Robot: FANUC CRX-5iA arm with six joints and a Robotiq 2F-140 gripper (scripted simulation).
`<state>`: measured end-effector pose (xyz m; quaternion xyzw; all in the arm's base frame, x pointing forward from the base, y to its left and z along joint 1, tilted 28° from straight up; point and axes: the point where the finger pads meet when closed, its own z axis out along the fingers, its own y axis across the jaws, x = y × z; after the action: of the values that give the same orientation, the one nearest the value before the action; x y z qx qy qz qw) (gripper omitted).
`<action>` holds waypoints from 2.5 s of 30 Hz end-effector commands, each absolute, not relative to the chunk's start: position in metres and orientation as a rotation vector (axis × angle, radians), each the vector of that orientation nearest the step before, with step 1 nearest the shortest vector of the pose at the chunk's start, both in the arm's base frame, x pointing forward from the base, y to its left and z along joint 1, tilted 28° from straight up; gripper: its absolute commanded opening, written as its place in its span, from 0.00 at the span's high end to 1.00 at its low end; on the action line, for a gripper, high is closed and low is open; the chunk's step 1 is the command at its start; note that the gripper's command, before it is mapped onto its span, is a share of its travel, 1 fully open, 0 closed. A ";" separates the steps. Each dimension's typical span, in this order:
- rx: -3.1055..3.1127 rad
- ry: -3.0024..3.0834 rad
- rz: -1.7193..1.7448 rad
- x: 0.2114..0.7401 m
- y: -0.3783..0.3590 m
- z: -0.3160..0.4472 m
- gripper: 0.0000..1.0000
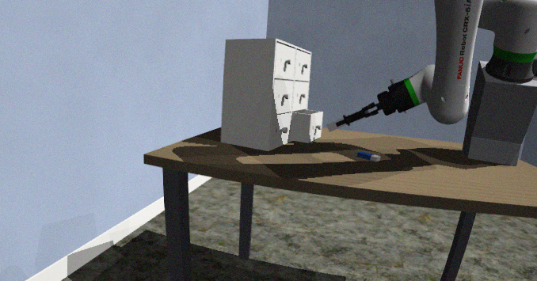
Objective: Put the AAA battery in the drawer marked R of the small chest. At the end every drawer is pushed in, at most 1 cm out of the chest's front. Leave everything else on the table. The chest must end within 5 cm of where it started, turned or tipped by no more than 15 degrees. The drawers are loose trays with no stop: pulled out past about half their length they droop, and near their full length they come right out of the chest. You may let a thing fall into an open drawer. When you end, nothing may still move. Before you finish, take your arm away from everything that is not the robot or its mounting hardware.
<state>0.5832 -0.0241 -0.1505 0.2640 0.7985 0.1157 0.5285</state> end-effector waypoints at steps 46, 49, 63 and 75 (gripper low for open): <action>0.630 1.907 0.276 0.650 -0.050 -0.148 1.00; 0.630 1.907 0.276 0.654 -0.051 -0.148 1.00; 0.630 1.907 0.276 0.662 -0.054 -0.148 1.00; 0.630 1.907 0.276 0.663 -0.055 -0.148 1.00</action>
<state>0.6632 -0.0543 -0.1478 0.2640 0.7986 0.1157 0.5284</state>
